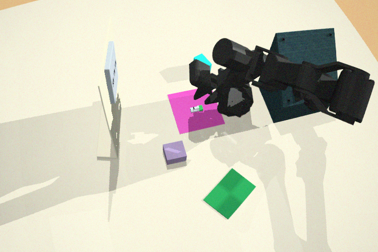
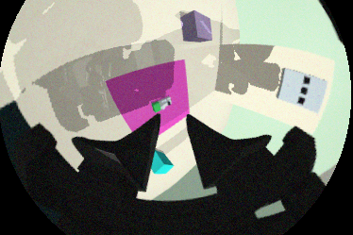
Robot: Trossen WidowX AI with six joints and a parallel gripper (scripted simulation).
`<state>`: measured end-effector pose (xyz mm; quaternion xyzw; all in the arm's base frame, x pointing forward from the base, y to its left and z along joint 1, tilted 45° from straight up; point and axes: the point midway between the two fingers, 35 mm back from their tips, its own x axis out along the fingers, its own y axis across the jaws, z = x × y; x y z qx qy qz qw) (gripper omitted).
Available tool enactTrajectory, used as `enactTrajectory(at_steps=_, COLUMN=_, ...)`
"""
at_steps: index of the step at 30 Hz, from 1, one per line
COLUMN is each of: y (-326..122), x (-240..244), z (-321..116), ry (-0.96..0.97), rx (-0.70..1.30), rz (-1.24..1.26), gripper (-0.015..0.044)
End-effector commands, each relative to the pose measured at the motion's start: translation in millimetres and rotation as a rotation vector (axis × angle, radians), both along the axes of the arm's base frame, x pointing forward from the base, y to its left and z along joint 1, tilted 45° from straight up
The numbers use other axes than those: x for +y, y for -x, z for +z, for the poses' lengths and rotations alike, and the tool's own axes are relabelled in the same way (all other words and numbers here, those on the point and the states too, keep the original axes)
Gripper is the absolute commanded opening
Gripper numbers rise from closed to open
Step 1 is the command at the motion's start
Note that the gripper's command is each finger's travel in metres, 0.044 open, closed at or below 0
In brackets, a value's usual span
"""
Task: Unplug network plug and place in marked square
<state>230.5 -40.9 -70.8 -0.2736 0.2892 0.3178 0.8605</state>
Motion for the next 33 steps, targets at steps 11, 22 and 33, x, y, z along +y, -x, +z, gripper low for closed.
enactTrajectory(at_steps=11, y=0.4, x=-10.0, z=6.4, ry=0.003, rx=0.001, rz=0.005, gripper=0.0156)
enactTrajectory(at_steps=22, y=1.0, x=-18.5, z=12.3, ry=0.006, rx=0.004, rz=0.006, gripper=0.0156)
enactTrajectory(at_steps=33, y=2.3, x=-26.8, z=19.3, ry=0.007, rx=0.006, rz=0.006, gripper=0.0156)
